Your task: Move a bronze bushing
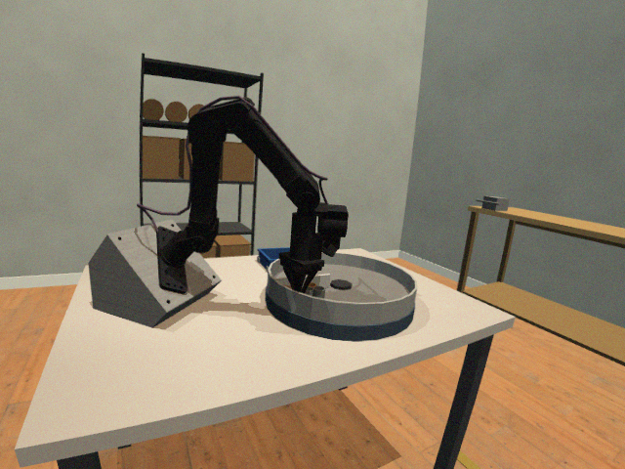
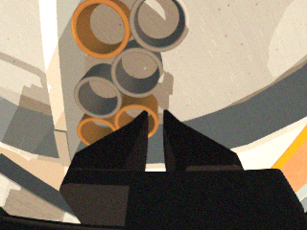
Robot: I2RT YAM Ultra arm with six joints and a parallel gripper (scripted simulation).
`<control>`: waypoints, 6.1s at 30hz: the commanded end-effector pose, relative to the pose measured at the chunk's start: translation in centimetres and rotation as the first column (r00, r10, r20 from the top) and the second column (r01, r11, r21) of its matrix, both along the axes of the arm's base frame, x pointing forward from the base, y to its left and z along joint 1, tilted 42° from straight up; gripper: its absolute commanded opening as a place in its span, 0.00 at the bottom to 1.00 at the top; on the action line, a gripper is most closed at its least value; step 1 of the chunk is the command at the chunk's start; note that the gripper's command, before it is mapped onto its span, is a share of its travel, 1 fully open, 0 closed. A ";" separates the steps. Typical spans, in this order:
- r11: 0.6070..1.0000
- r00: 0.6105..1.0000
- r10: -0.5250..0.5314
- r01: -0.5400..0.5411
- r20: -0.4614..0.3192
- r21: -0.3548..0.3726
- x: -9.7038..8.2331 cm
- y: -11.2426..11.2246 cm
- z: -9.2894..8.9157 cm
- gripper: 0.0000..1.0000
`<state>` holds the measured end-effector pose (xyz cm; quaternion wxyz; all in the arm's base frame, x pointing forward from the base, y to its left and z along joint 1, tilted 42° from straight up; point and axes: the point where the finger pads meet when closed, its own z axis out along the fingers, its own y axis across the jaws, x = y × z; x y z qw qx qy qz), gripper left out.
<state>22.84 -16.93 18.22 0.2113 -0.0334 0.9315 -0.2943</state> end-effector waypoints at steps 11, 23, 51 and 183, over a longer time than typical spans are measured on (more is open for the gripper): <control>1.000 1.000 0.019 -0.019 0.006 0.005 -0.2 0.5 -0.4 0.13; 1.000 1.000 0.019 -0.019 0.005 0.005 -0.2 0.5 -0.4 0.00; 1.000 1.000 0.019 -0.019 0.002 0.007 -0.3 0.5 -0.4 0.00; 1.000 1.000 0.010 -0.010 0.000 -0.001 2.6 11.9 3.1 0.00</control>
